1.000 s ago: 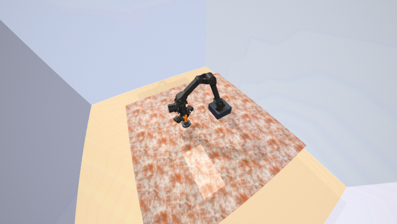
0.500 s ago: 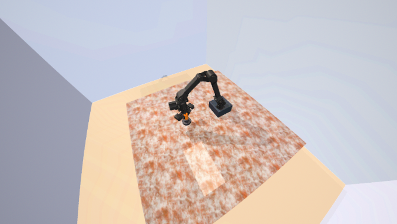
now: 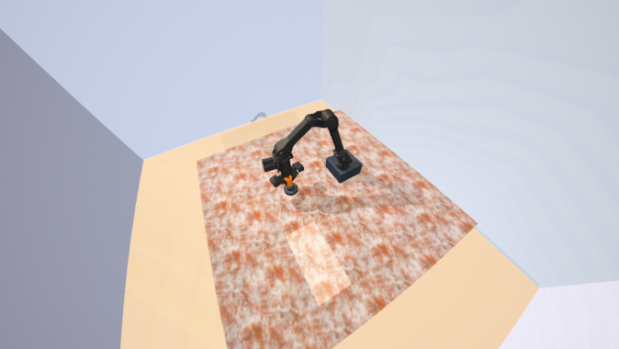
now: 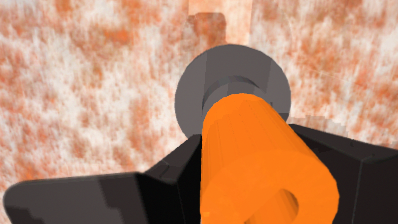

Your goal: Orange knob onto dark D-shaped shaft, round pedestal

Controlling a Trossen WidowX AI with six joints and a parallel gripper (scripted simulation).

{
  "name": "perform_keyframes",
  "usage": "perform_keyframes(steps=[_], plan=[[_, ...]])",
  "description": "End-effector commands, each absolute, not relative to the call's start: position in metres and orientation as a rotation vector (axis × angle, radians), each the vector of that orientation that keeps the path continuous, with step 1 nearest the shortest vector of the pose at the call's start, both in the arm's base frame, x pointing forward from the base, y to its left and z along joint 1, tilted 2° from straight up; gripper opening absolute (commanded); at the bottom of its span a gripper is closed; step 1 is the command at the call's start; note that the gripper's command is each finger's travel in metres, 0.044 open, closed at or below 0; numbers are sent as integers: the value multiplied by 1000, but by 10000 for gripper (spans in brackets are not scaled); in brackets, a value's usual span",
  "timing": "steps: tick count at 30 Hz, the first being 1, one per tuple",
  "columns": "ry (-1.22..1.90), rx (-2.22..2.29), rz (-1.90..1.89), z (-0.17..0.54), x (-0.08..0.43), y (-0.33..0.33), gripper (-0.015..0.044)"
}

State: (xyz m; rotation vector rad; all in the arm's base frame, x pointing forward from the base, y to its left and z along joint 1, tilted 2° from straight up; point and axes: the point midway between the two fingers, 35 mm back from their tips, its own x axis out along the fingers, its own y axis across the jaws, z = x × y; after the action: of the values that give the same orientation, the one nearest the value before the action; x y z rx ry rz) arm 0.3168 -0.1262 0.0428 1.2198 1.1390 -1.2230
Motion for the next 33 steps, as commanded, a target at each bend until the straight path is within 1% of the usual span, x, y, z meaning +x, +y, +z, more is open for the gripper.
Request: perform_keyframes(steps=[1, 26, 33], plan=[[1128, 1231, -1226, 42, 321, -127, 0], [1129, 1231, -1226, 44, 316, -126, 0], [1025, 1379, -1364, 45, 314, -125, 0]])
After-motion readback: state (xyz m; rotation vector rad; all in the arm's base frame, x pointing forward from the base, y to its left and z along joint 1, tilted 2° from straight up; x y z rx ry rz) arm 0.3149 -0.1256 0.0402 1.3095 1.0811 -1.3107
